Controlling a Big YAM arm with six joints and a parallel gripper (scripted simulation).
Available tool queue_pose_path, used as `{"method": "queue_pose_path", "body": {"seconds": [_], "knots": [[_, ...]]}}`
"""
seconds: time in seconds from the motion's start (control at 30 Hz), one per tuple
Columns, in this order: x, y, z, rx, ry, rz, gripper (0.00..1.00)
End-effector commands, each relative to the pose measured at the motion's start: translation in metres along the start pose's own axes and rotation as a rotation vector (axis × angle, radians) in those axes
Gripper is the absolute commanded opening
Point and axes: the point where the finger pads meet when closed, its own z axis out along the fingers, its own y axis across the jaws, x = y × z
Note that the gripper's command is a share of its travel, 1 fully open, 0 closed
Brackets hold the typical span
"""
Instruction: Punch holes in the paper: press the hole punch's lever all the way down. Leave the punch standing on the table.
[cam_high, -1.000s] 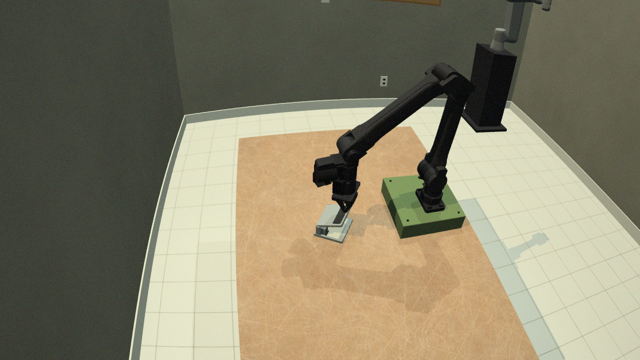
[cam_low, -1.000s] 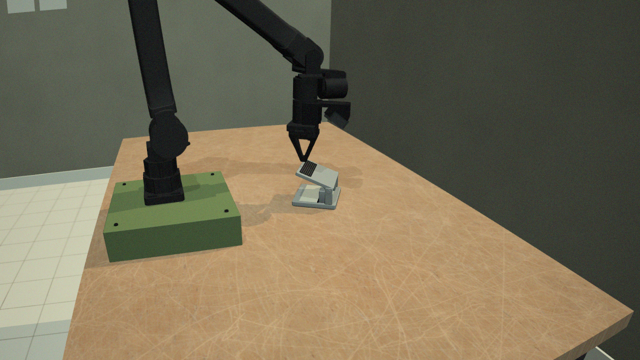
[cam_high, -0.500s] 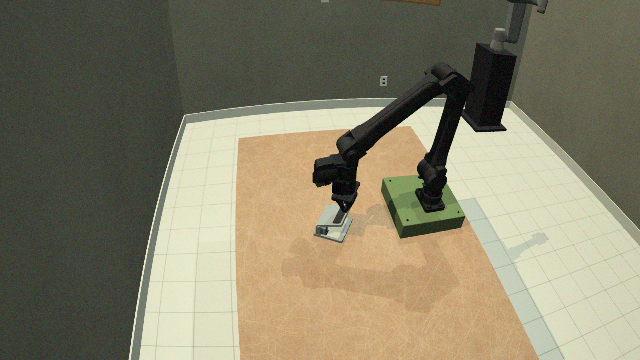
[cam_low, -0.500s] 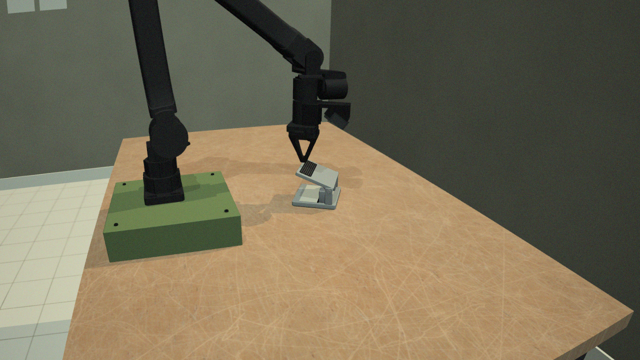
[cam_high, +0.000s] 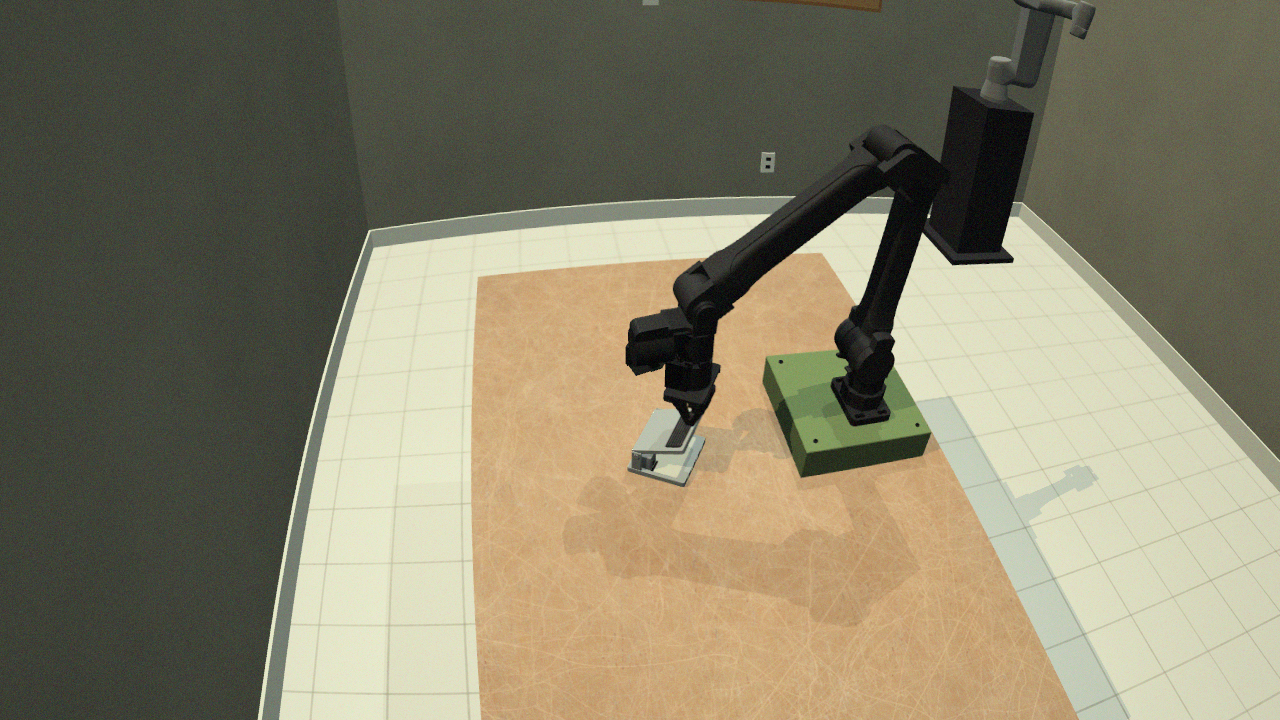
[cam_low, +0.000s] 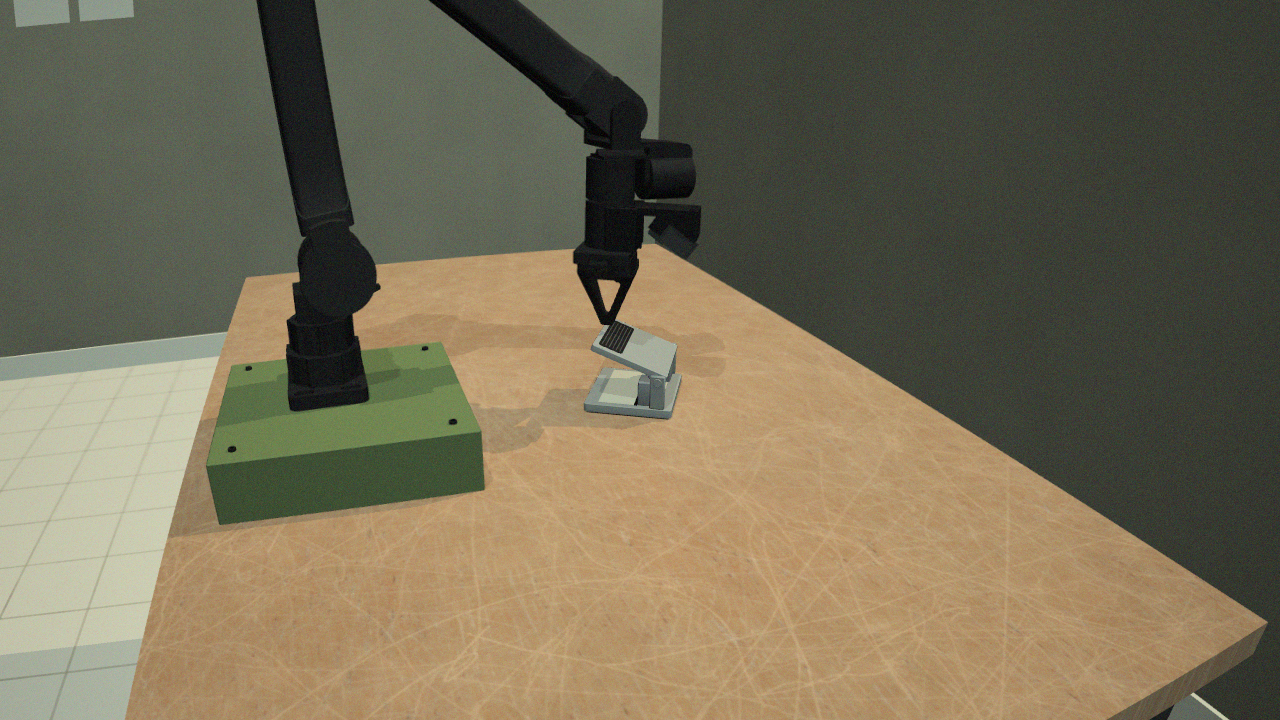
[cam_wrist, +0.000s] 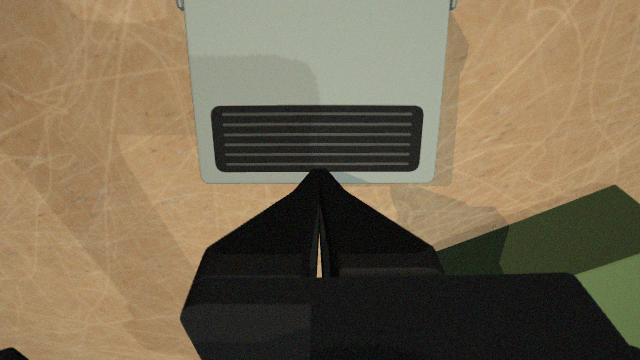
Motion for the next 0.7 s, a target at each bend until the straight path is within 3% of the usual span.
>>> {"method": "queue_pose_path", "body": {"seconds": [0.0, 0.67], "knots": [[-0.0069, 0.0099, -0.0093, -0.025, -0.04, -0.003, 0.0], [-0.0026, 0.0088, -0.0078, -0.023, -0.036, -0.002, 0.0]]}}
